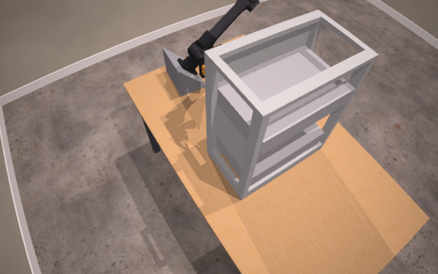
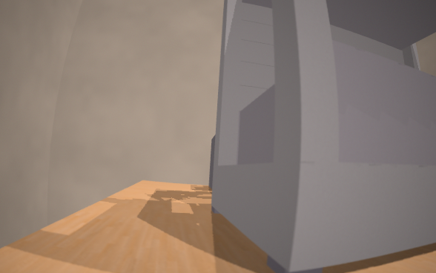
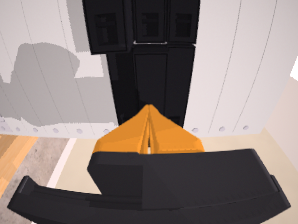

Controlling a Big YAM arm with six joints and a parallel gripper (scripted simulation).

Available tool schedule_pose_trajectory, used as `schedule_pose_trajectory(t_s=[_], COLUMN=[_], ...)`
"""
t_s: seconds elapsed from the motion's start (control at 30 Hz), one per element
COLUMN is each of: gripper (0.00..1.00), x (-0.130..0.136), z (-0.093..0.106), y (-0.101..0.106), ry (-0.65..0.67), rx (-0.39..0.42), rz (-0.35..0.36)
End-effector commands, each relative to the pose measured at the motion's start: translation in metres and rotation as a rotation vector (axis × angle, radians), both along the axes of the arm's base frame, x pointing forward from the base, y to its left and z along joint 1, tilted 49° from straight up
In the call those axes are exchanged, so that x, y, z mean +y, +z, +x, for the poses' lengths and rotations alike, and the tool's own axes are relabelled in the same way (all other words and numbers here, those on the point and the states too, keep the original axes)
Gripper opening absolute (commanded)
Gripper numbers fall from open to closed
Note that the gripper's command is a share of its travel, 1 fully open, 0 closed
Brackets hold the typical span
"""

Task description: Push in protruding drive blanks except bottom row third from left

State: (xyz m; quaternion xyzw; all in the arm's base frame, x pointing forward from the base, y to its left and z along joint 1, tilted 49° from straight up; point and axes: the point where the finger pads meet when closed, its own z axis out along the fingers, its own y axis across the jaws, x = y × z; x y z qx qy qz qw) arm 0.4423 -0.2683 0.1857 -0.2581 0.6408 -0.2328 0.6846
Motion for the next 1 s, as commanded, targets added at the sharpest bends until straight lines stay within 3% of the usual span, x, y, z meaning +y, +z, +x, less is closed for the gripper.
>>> schedule_pose_trajectory(t_s=[0.0, 0.23, 0.97], gripper=[0.0, 0.0, 0.0], x=[-0.007, -0.007, -0.007], z=[0.034, 0.047, 0.048], y=[0.015, 0.017, 0.017], ry=[0.022, 0.023, 0.023], rx=[-0.026, -0.026, -0.026], rz=[-0.039, -0.038, -0.038])
